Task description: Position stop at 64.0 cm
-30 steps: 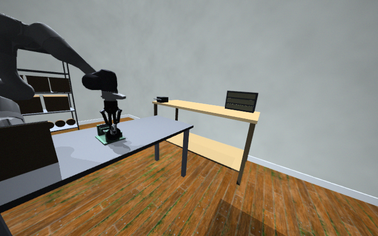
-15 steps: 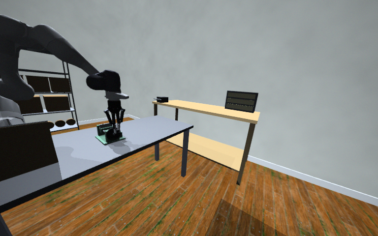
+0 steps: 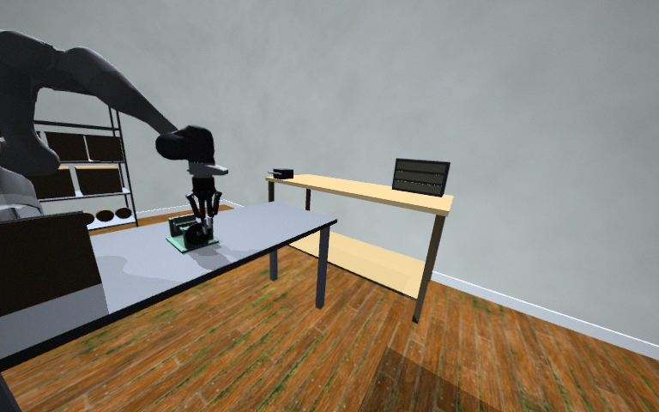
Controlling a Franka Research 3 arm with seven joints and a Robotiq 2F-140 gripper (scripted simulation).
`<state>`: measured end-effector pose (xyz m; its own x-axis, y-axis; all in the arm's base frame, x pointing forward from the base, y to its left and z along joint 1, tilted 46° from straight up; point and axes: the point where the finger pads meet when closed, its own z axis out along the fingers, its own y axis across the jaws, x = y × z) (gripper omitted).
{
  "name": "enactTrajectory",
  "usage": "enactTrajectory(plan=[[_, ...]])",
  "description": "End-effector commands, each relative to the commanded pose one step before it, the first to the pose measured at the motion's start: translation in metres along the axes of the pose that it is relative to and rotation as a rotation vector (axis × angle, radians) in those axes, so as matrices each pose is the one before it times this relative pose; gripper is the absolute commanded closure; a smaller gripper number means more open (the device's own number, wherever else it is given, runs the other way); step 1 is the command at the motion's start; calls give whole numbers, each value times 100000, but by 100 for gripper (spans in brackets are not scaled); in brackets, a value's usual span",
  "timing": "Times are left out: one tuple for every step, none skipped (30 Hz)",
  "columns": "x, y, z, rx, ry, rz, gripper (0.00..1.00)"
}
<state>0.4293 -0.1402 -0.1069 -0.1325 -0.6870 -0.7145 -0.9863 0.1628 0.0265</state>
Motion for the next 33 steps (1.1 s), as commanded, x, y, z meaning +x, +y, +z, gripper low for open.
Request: enactTrajectory(plan=[[108, -289, 446, 151, 174, 502, 96], [0, -65, 97, 0, 0, 0, 96], [0, -63, 96, 0, 0, 0, 96], [0, -62, 94, 0, 0, 0, 96], [0, -60, 92, -1, 0, 0, 96], [0, -52, 101, 0, 0, 0, 96], [0, -47, 105, 1, 0, 0, 96], [0, -45, 103, 0, 0, 0, 96], [0, -44, 101, 0, 0, 0, 96], [0, -42, 99, 0, 0, 0, 96], [0, -41, 97, -1, 0, 0, 96], [0, 0, 0, 0, 0, 0, 96], [0, 0, 0, 0, 0, 0, 96], [0, -28, 113, 1, 0, 0, 96], [0, -27, 110, 0, 0, 0, 96], [0, -26, 107, 0, 0, 0, 96], [0, -25, 104, 0, 0, 0, 96], [0, -24, 101, 0, 0, 0, 96], [0, -17, 107, 0, 0, 0, 96], [0, -8, 118, 0, 0, 0, 96], [0, -7, 114, 0, 0, 0, 96], [0, -7, 110, 0, 0, 0, 96], [0, -6, 107, 0, 0, 0, 96], [0, -6, 103, 0, 0, 0, 96], [0, 9, 109, 0, 0, 0, 96], [0, 12, 107, 0, 0, 0, 96], [0, 12, 103, 0, 0, 0, 96], [0, 11, 99, 0, 0, 0, 96], [0, 0, 0, 0, 0, 0, 96], [0, 0, 0, 0, 0, 0, 96], [0, 11, 96, 0, 0, 0, 96], [0, 11, 92, 0, 0, 0, 96], [0, 20, 83, 0, 0, 0, 96]])
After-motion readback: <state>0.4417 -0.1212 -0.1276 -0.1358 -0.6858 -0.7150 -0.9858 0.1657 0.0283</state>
